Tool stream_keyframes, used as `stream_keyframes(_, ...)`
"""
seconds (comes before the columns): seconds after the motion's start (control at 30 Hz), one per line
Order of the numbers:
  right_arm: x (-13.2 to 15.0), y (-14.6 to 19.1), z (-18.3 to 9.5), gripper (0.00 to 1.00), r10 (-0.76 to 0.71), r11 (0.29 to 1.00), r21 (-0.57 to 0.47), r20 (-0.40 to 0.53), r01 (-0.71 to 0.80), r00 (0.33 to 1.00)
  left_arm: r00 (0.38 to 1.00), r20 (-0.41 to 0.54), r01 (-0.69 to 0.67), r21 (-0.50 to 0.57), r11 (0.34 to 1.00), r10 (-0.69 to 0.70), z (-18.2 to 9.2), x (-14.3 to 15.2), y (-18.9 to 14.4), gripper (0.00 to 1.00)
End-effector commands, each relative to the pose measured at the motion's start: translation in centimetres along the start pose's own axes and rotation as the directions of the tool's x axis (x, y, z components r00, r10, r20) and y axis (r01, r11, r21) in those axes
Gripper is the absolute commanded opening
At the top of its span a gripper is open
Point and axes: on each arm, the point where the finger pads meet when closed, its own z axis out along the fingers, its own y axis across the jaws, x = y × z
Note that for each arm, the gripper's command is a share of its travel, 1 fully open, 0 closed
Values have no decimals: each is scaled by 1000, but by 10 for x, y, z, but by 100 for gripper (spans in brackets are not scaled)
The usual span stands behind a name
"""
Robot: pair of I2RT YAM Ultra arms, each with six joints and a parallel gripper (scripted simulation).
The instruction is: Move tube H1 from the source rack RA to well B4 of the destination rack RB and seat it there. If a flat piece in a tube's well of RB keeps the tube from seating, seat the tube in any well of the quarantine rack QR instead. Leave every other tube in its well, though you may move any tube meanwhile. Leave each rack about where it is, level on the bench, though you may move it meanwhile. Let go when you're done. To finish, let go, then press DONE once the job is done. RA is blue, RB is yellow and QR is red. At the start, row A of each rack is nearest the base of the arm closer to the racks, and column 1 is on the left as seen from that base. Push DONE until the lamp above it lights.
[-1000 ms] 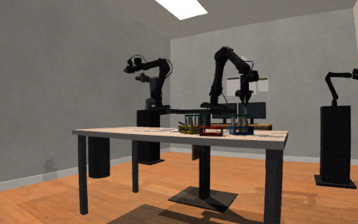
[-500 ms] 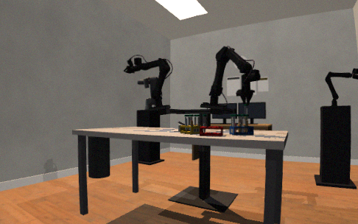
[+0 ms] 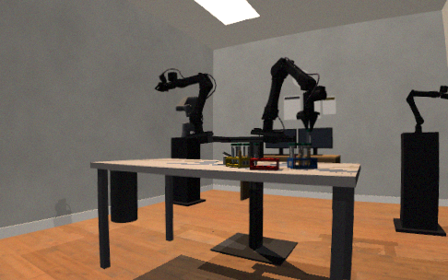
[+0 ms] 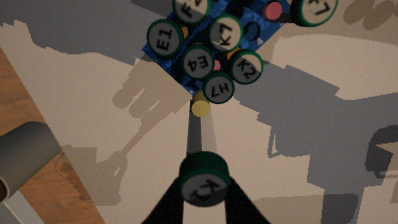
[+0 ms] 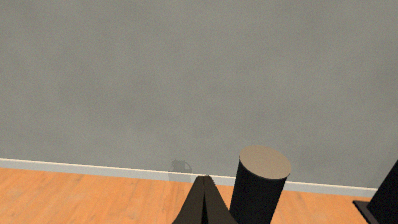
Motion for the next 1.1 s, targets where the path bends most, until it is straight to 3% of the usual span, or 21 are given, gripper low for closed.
stream_keyframes(0.0, -21, -7, -11, 0, 11, 1000, 23, 28, -12, 1000, 1000, 15, 7, -15, 1000, -7, -8, -4, 6, 0)
stream_keyframes(1.07, -21, -7, -11, 0, 11, 1000, 23, 28, -12, 1000, 1000, 27, 6, -22, 1000, -6, -14, -4, 12, 0)
